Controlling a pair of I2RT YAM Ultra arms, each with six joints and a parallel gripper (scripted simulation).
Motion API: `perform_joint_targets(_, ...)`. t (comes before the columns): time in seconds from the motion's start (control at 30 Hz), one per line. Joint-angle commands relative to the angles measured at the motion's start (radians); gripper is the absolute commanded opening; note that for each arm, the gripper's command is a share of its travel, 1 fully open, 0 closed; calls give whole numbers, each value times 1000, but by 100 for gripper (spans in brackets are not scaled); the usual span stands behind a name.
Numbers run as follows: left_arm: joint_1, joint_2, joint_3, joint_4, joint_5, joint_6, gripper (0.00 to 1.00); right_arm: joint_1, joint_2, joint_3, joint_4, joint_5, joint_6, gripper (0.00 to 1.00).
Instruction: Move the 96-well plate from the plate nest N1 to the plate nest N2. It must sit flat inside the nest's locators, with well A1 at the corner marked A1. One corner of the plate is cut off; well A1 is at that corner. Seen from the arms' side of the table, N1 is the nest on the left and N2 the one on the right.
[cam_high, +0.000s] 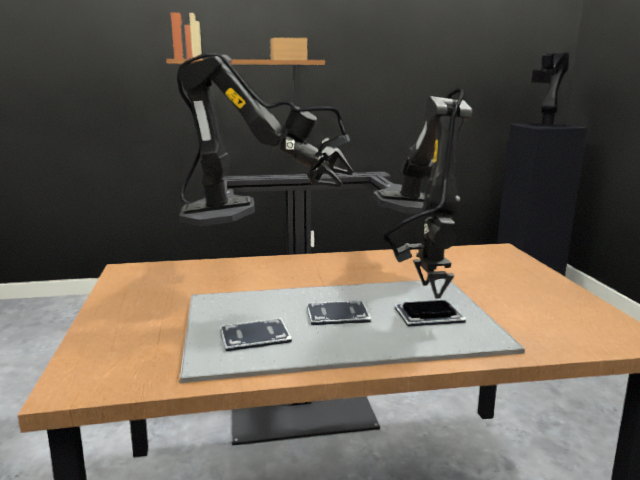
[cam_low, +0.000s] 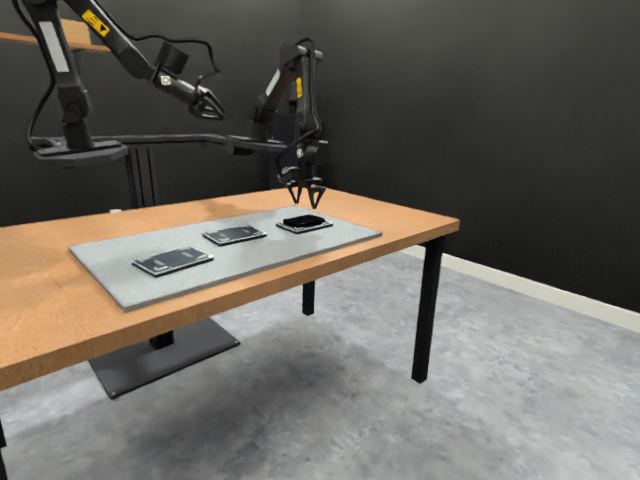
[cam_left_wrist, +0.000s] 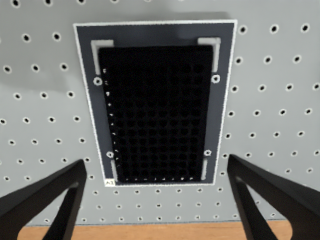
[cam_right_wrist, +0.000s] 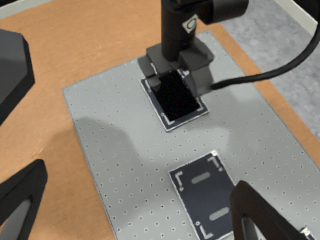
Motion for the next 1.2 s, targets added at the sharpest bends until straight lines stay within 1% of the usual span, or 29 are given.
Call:
perform_joint_targets(0.0,-11,20,8,5,1,12,100,6,-21,-17,-3,4,-9,100)
perform_joint_targets(0.43,-1,84,29,69,1,15,100,6,-21,-17,-3,4,-9,100)
perform_joint_targets(1.17,15,180,63,132,1,23,100,6,-21,-17,-3,4,-9,100)
